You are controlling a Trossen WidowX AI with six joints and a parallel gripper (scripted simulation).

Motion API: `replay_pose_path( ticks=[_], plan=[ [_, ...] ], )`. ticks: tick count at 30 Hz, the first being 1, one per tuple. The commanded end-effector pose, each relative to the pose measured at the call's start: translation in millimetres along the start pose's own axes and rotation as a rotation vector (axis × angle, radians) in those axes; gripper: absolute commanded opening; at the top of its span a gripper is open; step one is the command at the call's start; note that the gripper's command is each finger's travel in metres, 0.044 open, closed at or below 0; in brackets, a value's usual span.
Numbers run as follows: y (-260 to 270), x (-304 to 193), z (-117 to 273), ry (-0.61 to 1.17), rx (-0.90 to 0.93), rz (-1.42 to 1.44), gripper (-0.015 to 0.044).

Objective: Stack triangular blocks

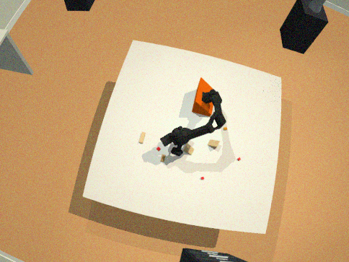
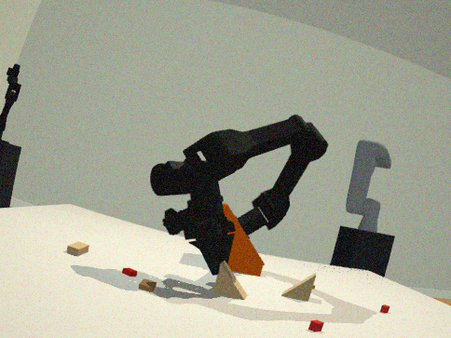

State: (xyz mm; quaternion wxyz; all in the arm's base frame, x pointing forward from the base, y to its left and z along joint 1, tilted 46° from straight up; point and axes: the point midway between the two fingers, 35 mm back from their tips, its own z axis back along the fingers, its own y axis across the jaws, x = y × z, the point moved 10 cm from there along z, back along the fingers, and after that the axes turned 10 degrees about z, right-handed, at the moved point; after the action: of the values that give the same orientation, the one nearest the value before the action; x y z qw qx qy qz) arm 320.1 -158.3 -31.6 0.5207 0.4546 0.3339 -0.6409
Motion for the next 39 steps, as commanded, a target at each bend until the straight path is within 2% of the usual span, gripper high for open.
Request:
replay_pose_path(
  ticks=[1, 23, 31, 39],
  plan=[
    [-0.8, -0.8, -7.5, 0.005, -0.003, -0.005, 0.0440],
    [-2.8, -5.4, -39.7, 0.022, -0.007, -0.002, 0.0440],
    [-2.8, -5.4, -39.7, 0.022, -0.007, -0.002, 0.0230],
    [-2.8, -5.4, -39.7, 0.022, -0.007, -0.002, 0.0177]
  ],
)
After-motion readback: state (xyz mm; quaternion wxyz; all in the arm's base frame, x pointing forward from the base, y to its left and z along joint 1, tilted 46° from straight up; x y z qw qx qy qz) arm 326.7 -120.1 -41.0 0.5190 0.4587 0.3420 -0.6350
